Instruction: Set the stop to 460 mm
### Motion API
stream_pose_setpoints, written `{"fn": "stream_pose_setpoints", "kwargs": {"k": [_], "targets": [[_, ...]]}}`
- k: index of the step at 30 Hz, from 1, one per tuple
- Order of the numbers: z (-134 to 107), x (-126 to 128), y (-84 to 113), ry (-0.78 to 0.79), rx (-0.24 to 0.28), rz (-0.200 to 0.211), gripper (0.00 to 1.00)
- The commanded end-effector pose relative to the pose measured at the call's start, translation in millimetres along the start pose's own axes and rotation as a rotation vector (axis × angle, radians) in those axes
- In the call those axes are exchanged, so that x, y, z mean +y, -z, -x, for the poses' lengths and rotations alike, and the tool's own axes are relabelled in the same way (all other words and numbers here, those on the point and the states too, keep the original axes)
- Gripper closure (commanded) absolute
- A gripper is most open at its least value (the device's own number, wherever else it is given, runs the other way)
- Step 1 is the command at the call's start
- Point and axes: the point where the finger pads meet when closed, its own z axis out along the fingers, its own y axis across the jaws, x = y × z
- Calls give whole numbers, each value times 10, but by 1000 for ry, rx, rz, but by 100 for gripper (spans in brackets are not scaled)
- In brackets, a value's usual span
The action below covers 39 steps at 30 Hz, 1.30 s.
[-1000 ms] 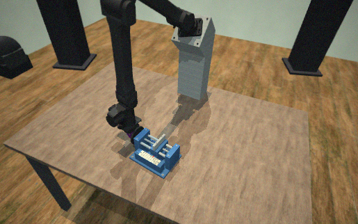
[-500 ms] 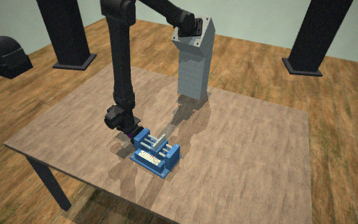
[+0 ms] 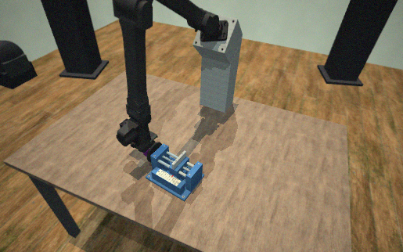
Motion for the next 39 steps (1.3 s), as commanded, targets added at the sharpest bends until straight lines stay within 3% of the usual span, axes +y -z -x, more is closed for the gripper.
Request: {"fn": "stream_pose_setpoints", "kwargs": {"k": [1,10,20,26,27,39], "targets": [[-75,548,97,8,1,93,94],[-83,759,228,11,1,124,94],[-86,754,289,12,3,110,94],[-65,776,353,10,1,111,94],[-61,814,366,11,0,126,94],[-5,768,485,5,-4,104,94]]}}
